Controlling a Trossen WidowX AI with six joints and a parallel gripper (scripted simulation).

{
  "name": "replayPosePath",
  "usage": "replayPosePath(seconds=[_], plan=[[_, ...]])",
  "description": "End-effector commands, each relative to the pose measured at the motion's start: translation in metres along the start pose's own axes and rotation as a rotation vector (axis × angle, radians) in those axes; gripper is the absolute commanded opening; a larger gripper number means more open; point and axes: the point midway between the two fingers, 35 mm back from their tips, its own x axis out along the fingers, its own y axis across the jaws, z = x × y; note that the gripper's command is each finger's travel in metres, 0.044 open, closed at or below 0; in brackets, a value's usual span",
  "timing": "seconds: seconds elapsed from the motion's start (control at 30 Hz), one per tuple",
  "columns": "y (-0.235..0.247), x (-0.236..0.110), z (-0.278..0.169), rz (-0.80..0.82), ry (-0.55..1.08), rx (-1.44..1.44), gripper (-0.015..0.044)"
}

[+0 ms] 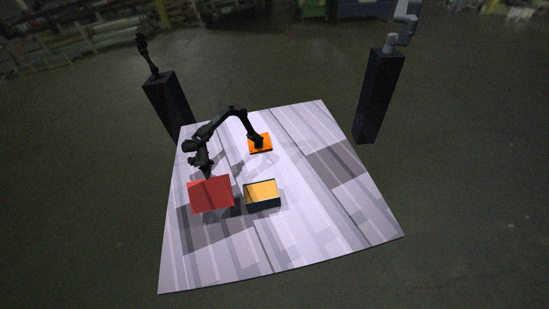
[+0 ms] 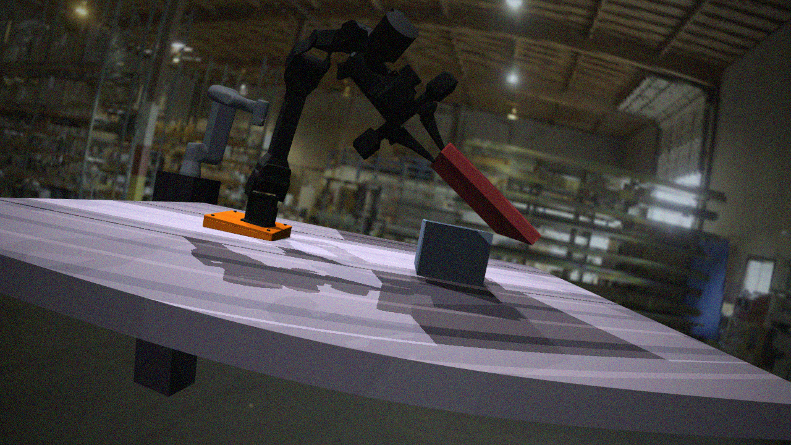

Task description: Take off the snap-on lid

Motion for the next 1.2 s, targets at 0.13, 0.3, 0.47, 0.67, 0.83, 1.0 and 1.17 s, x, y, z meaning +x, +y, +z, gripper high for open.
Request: replayPosePath(seconds=[0.13,0.3,0.47,0.67,0.83,1.0,1.17], plan=[[-0.003,0.004,-0.001,0.008,0.003,-0.007,0.0],[-0.006,0.007,-0.001,0.008,0.003,-0.007,0.0],[-0.01,0.009,0.0,0.008,0.003,-0.007,0.0],[-0.013,0.012,0.0,0.008,0.003,-0.007,0.0],[-0.016,0.015,0.0,0.008,0.003,-0.007,0.0],[-0.019,0.017,0.0,0.008,0.003,-0.007,0.0],[-0.022,0.02,0.0,0.008,0.003,-0.007,0.0]])
